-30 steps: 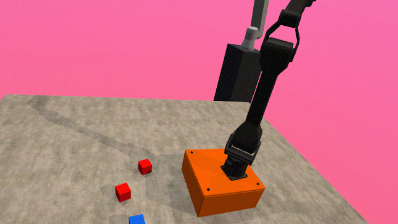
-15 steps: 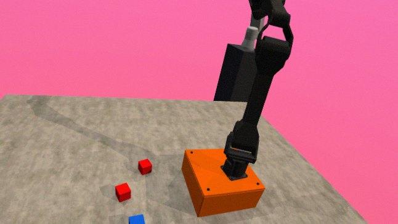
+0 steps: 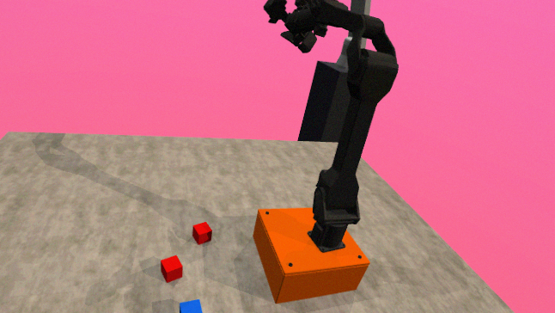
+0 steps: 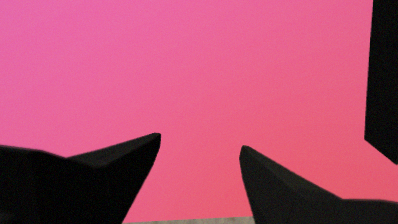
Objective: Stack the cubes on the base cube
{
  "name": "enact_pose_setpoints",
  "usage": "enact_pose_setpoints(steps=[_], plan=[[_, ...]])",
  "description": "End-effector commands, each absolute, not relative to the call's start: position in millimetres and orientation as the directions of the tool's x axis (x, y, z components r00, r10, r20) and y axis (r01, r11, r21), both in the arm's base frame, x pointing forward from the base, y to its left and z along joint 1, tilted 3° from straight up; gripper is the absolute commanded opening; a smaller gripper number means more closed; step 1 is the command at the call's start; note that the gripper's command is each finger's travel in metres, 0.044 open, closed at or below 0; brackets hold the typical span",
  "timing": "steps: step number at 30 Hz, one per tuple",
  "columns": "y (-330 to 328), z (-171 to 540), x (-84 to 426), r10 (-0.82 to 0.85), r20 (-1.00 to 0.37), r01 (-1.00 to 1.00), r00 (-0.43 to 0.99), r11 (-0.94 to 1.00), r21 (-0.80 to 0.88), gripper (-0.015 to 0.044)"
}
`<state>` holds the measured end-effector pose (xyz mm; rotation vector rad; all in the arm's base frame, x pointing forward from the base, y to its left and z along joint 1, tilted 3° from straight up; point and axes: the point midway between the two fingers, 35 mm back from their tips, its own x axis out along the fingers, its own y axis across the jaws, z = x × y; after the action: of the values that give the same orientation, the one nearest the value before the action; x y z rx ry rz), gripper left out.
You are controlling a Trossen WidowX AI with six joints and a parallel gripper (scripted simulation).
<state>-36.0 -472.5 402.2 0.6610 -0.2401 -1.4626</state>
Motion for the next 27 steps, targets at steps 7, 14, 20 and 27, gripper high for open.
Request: enact_pose_setpoints(steps=[7,14,20,27], plan=[[-456,308,75,-0.814,-0.506,0.941,0.284,0.136,0.309,0.0265],[-415,246,148,-0.647,-0.677,0.922,0.352,0.366,0.13,0.0265],[-364,196,197,-0.483,-0.8,0.805,0.356,0.593,0.0,0.0265],[-292,146,233,-0.295,-0.91,0.544,0.291,0.834,-0.096,0.0265]])
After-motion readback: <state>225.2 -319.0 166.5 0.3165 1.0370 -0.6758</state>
